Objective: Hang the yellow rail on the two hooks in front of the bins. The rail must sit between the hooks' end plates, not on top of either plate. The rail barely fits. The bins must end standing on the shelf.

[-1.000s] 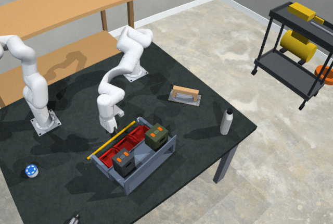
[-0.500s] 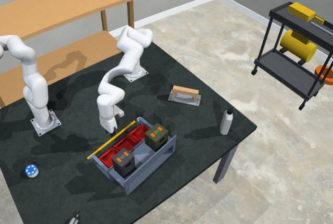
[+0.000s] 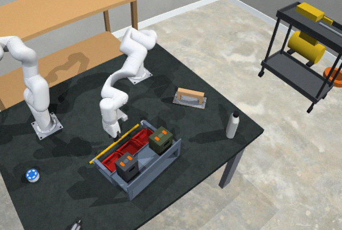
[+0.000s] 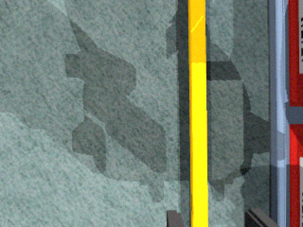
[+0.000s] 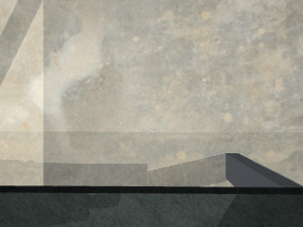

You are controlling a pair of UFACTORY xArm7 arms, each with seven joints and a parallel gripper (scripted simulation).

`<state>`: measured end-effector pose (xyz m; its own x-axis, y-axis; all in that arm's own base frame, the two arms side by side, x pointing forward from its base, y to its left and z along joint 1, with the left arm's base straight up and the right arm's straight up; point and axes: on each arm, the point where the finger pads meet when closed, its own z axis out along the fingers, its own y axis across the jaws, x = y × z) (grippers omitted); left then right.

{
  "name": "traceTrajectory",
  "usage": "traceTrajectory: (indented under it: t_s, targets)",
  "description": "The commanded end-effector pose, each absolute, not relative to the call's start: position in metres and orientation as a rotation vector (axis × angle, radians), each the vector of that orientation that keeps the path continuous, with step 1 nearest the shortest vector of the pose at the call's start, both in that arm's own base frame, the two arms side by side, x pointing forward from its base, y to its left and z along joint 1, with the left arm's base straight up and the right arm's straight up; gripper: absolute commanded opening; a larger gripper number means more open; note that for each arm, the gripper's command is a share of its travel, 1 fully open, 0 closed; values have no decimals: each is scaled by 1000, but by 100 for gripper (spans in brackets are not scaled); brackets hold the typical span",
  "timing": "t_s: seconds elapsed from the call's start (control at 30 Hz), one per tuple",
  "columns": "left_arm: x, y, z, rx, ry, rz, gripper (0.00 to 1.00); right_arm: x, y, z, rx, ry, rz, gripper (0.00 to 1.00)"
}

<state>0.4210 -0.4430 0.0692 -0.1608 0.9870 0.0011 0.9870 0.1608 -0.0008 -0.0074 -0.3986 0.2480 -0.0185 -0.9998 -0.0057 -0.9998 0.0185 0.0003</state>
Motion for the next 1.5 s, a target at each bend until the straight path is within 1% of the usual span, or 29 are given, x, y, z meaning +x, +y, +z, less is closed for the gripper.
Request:
traceTrajectory:
  t_s: [0.0, 0.83, 1.47]
  targets:
    - [422, -445, 69, -2039, -2398, 1, 39, -7, -400, 250, -2201, 2242, 0, 100]
    - [423, -445, 42, -2039, -2398, 1, 39, -7, -400, 250, -2201, 2242, 0, 100]
    - [423, -445, 39, -2039, -2398, 1, 39, -7, -400, 250, -2201, 2242, 0, 100]
